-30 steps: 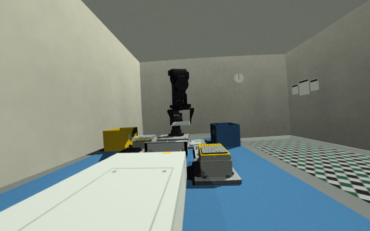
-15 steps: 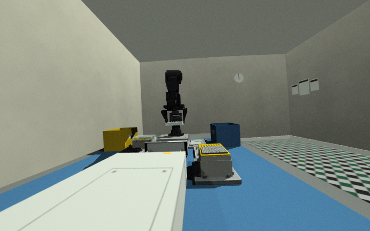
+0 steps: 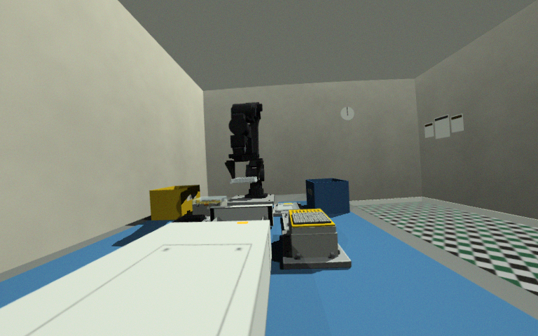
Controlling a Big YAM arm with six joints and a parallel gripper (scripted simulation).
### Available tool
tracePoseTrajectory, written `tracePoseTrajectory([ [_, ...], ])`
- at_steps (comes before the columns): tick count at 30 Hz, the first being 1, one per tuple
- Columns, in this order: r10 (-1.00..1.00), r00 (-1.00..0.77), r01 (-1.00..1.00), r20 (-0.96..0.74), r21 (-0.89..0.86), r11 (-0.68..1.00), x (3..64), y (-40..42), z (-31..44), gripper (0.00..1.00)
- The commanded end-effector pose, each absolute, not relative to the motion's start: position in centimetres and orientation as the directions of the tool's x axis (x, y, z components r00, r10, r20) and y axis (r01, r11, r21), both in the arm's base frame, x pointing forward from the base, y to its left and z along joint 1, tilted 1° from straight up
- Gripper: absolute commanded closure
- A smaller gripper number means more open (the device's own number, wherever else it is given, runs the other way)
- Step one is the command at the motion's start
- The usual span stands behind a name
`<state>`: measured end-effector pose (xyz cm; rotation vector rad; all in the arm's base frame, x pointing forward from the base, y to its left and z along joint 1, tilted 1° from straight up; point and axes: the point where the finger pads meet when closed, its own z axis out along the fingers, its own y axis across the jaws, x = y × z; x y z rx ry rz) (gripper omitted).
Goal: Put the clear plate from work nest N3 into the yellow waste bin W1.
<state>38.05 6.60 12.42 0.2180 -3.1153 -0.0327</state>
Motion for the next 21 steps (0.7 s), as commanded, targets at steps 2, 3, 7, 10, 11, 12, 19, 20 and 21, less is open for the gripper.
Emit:
tracePoseTrajectory([
  [2,-0.152,-0.988,-0.152,-0.014,0.020,0.988,38.1,5.3,13.2,1.00],
  [3,-0.152,-0.988,-0.152,-0.014,0.019,0.988,38.1,5.0,13.2,1.00],
  [7,-0.152,-0.988,-0.152,-0.014,0.018,0.988,37.9,4.0,13.2,1.00],
  [10,-0.152,-0.988,-0.152,-0.014,0.018,0.988,37.7,3.2,13.1,1.00],
  [11,-0.152,-0.988,-0.152,-0.014,0.018,0.988,37.7,2.9,13.1,1.00],
  [12,-0.152,-0.988,-0.152,-0.014,0.017,0.988,37.6,2.6,13.1,1.00],
  [19,-0.152,-0.988,-0.152,-0.014,0.017,0.988,37.3,1.3,13.1,1.00],
  [20,-0.152,-0.988,-0.152,-0.013,0.016,0.988,37.3,1.1,13.1,1.00],
  [21,-0.152,-0.988,-0.152,-0.013,0.016,0.988,37.2,0.8,13.1,1.00],
])
